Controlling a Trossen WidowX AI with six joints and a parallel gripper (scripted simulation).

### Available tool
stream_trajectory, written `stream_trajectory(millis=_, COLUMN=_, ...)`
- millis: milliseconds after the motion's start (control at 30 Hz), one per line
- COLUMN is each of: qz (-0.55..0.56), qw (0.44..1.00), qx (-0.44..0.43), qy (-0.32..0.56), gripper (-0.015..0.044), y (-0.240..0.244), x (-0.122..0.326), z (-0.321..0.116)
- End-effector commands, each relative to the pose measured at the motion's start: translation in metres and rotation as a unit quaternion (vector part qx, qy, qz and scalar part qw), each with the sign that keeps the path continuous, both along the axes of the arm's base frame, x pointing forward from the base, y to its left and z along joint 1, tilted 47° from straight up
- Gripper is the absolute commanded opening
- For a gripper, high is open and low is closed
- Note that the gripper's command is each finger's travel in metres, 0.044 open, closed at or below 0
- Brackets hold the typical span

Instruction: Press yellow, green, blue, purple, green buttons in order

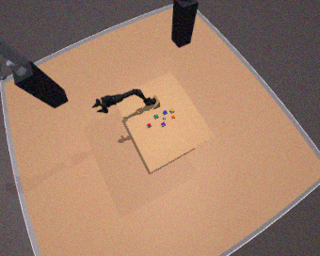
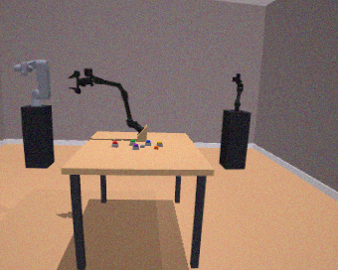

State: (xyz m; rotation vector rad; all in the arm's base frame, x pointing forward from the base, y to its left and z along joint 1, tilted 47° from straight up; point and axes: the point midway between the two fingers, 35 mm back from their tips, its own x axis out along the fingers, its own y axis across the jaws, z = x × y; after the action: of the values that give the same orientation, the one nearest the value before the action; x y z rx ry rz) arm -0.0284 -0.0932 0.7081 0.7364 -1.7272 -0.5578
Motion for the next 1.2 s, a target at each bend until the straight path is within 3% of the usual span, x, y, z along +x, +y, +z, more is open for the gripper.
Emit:
stream_trajectory(millis=0, qz=0.048, qw=0.995, qx=0.085, qy=0.021, gripper=0.04, y=-0.067, x=0.023, z=-0.027)
stream_trajectory(millis=267, qz=0.167, qw=0.941, qx=0.267, qy=0.123, gripper=0.04, y=-0.181, x=0.137, z=-0.118)
stream_trajectory(millis=533, qz=0.264, qw=0.834, qx=0.396, qy=0.28, gripper=0.04, y=-0.201, x=0.281, z=-0.236)
stream_trajectory(millis=867, qz=0.334, qw=0.644, qx=0.462, qy=0.51, gripper=0.04, y=-0.114, x=0.418, z=-0.394)
stream_trajectory(millis=1167, qz=0.335, qw=0.432, qx=0.429, qy=0.72, gripper=0.04, y=0.025, x=0.46, z=-0.533)
